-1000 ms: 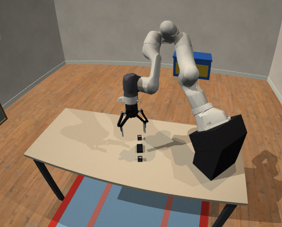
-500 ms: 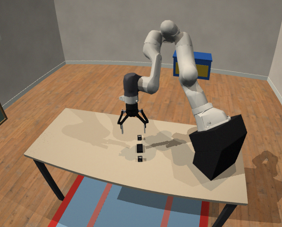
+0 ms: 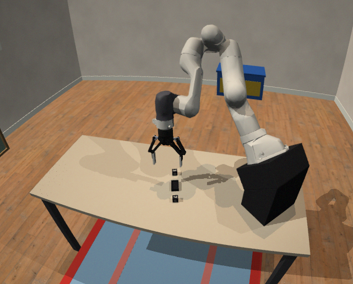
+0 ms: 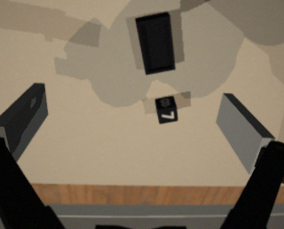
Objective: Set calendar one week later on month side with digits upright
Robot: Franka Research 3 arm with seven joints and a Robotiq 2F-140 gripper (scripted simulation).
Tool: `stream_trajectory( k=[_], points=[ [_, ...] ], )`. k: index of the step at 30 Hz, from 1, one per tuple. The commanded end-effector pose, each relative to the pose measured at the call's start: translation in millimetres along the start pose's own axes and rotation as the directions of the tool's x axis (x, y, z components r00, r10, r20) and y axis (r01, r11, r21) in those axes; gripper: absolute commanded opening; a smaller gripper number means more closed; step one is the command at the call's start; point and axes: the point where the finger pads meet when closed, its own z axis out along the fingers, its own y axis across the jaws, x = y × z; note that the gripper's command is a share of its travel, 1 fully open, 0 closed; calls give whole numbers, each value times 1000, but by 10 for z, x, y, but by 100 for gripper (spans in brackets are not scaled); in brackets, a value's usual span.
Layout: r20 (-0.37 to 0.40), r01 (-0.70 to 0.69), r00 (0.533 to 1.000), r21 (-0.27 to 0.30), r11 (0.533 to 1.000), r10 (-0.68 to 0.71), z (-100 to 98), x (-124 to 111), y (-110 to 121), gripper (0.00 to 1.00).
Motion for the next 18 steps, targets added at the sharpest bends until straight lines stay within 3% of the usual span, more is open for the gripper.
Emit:
stream_trajectory(
  k=[1,12,18],
  points=[
    [-12,-169,985,31,985,170,-4,27,-18,100],
    [-22,-314,949,44,948,316,15,140,-29,100],
    [-29,-431,901,58,900,433,34,241,-34,100]
  ],
)
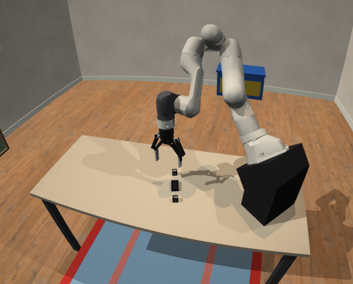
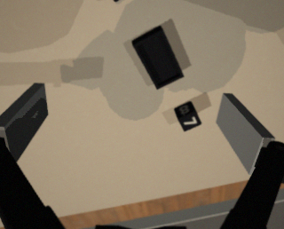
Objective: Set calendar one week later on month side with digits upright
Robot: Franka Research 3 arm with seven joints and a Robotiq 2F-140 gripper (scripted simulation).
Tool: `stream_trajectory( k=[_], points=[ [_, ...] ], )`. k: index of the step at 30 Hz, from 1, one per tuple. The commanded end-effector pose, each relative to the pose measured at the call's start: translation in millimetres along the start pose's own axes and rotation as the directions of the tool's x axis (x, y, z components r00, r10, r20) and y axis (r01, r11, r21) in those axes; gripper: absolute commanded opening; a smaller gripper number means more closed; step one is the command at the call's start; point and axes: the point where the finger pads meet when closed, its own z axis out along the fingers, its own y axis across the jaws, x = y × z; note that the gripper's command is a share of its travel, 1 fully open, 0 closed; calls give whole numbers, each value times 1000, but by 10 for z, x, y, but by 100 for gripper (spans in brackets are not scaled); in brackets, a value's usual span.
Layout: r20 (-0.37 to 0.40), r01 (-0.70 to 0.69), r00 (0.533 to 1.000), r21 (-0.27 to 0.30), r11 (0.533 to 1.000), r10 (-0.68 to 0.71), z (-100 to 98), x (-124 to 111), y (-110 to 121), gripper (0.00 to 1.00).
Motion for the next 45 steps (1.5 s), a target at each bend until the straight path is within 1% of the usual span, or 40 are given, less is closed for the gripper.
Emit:
stream_trajectory(
  k=[1,6,9,11,12,14,21,26,29,30,38,43,45],
  points=[
    [-5,-170,985,35,985,170,1,24,-21,100],
    [-10,-237,971,42,971,237,15,78,-37,100],
    [-14,-295,955,48,954,296,27,127,-50,100],
    [-14,-295,955,48,954,296,27,127,-50,100],
    [-16,-337,941,54,940,338,37,163,-60,100],
    [-17,-356,934,56,933,357,41,180,-64,100],
    [-22,-458,887,71,886,461,68,277,-85,100],
    [-25,-535,842,84,840,539,91,357,-99,100],
    [-25,-545,836,86,834,548,93,368,-100,100],
    [-26,-580,811,93,809,584,105,407,-106,100],
    [-25,-673,733,114,731,680,138,524,-119,100],
    [-23,-730,674,128,671,738,162,606,-125,100],
    [-23,-730,674,128,671,738,162,606,-125,100]
  ],
)
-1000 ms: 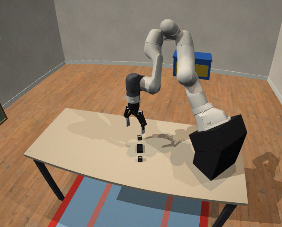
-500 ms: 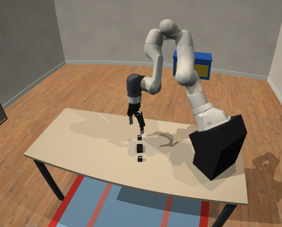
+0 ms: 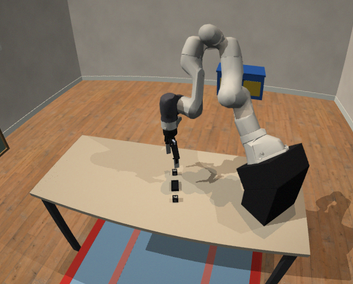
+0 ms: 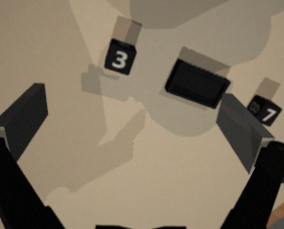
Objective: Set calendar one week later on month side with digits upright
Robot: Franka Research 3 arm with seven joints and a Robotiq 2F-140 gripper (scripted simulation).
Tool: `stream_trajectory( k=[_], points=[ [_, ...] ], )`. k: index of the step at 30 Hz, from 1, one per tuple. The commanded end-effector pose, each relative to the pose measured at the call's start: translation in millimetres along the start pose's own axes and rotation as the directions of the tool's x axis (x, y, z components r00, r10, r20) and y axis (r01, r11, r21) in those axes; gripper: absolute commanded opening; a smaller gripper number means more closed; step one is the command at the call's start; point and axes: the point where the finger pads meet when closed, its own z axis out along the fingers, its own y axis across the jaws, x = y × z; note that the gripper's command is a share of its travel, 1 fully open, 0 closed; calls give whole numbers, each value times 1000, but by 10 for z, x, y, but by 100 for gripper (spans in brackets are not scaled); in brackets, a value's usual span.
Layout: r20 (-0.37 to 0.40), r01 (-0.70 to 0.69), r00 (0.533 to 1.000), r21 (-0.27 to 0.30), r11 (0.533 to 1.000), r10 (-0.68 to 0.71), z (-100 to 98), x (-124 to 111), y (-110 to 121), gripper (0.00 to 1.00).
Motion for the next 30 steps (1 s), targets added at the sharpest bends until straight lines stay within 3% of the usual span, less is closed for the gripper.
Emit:
stream_trajectory(
  k=[1,11,12,30],
  points=[
    [16,-161,987,35,986,161,12,20,-28,100],
    [11,-278,960,54,959,278,60,112,-107,100],
    [11,-278,960,54,959,278,60,112,-107,28],
    [11,-278,960,54,959,278,60,112,-107,28]
  ],
)
